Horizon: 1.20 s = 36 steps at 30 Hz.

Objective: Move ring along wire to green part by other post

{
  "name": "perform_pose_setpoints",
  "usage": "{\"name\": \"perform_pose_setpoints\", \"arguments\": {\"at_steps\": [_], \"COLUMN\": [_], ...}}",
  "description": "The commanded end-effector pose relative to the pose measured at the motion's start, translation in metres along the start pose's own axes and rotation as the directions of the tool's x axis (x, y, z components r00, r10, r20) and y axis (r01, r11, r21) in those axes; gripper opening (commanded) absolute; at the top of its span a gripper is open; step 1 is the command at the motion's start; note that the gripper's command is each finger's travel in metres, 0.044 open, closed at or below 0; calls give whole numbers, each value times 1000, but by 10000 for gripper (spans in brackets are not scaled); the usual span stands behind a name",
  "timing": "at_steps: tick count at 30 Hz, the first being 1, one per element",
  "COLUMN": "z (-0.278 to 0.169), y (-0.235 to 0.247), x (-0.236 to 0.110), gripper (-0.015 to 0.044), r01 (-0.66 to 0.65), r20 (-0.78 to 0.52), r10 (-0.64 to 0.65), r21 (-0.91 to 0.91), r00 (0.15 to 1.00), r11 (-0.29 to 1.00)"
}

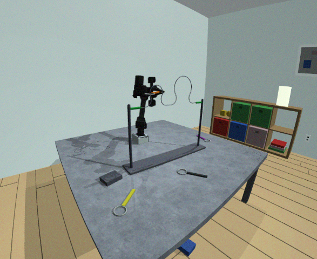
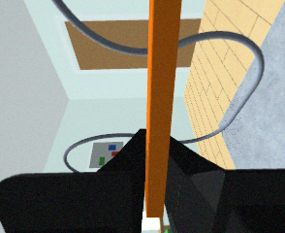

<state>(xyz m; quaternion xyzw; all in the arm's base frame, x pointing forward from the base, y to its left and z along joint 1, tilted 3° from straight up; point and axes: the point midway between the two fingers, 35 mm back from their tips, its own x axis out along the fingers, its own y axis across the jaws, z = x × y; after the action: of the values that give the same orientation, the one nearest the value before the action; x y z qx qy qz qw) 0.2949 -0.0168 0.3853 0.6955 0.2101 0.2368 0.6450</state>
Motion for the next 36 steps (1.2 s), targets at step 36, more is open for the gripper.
{"name": "perform_pose_setpoints", "arguments": {"at_steps": [36], "z": [17], "y": [-45], "x": [-11], "gripper": [-150], "r01": [369], "r20": [140], "r10": [-371], "r21": [-645], "r00": [918], "r11": [669]}}
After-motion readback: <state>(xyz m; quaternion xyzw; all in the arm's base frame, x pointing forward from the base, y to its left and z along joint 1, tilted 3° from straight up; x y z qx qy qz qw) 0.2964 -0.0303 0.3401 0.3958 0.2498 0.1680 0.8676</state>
